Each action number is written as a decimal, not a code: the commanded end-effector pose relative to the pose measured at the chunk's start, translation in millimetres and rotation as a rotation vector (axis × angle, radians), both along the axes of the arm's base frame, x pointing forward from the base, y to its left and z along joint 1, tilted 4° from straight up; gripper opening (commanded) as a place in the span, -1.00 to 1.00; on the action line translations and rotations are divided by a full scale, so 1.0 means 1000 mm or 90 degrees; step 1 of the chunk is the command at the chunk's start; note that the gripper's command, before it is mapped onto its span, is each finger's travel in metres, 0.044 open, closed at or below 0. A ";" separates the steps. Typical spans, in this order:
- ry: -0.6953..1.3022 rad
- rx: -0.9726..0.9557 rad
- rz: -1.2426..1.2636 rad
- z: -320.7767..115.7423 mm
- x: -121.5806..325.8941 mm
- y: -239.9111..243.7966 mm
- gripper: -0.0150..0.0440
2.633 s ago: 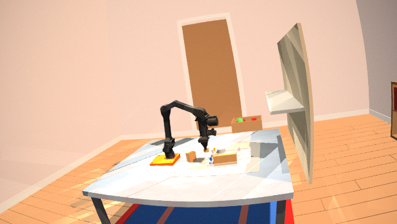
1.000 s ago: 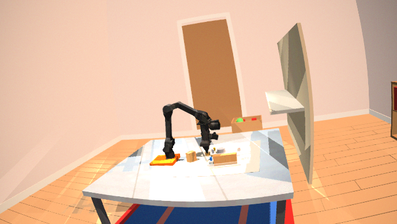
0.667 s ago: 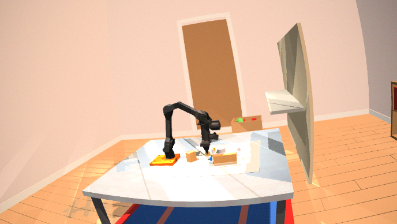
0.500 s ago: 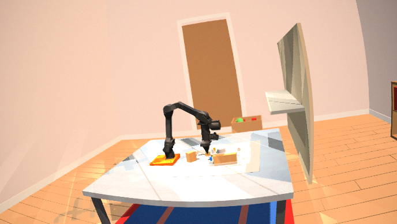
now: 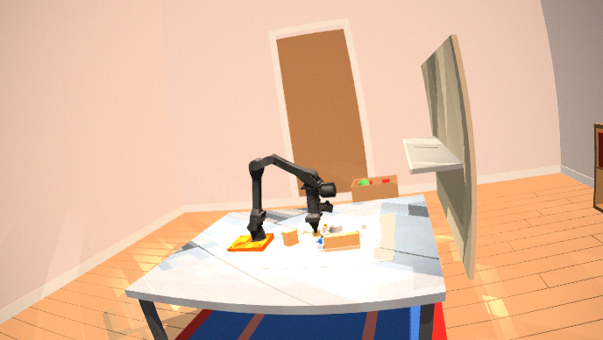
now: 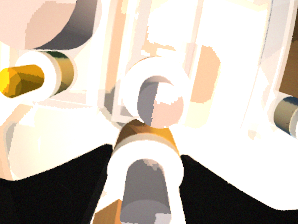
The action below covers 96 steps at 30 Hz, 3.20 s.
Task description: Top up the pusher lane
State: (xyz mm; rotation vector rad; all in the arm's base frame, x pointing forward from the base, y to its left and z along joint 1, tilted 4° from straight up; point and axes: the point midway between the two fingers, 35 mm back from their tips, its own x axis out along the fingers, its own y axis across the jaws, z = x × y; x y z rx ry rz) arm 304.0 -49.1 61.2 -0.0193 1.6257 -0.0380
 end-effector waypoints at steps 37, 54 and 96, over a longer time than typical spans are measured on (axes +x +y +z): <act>-0.020 0.001 -0.002 0.005 0.023 0.000 -0.49; -0.020 0.001 -0.002 0.006 0.028 0.000 -0.49; -0.021 0.001 -0.002 0.008 0.042 0.000 -0.49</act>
